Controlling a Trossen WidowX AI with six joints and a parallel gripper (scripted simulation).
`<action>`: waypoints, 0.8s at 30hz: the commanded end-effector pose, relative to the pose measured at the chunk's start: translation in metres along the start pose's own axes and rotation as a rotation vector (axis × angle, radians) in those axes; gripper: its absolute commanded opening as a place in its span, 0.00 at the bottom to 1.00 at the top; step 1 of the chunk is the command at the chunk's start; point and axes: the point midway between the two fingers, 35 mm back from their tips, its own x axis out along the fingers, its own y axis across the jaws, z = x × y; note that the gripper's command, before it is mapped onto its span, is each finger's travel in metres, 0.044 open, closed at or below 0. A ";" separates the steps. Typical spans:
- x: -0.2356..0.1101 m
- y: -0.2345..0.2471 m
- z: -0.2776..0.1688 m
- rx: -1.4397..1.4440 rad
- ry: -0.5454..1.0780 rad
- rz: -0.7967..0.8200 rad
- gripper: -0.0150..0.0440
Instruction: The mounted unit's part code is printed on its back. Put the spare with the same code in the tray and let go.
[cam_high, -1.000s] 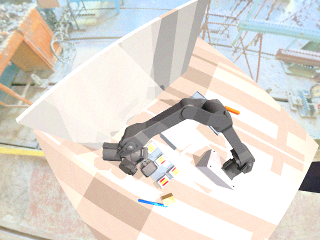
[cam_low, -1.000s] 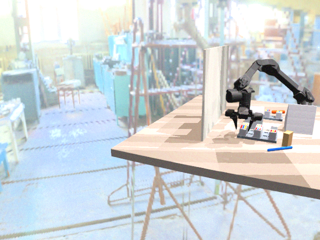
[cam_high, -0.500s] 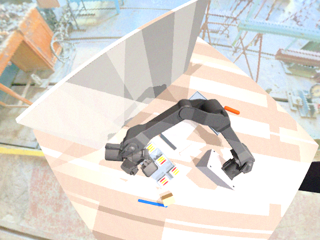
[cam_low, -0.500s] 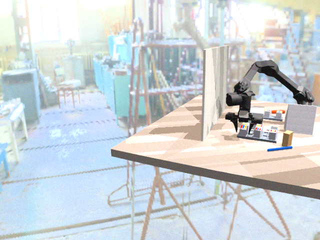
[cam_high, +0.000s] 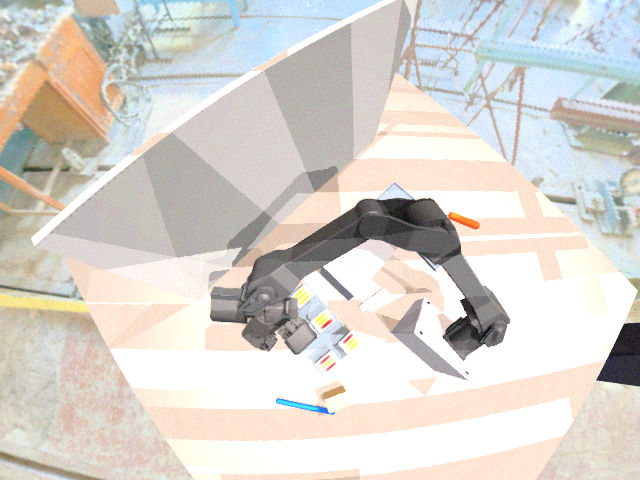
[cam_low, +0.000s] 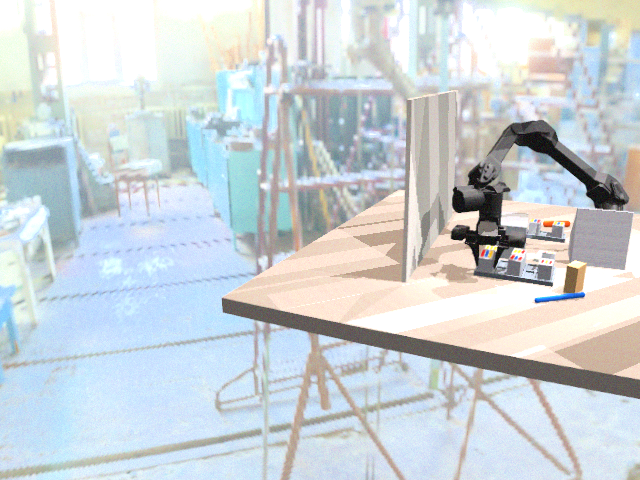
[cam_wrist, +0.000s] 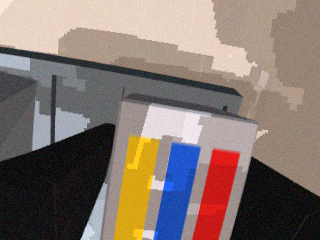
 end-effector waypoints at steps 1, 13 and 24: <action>0.000 0.000 0.000 0.000 0.000 0.000 0.52; 0.000 0.000 0.000 0.000 0.000 0.000 0.25; -0.035 -0.002 0.002 -0.003 -0.001 0.000 0.25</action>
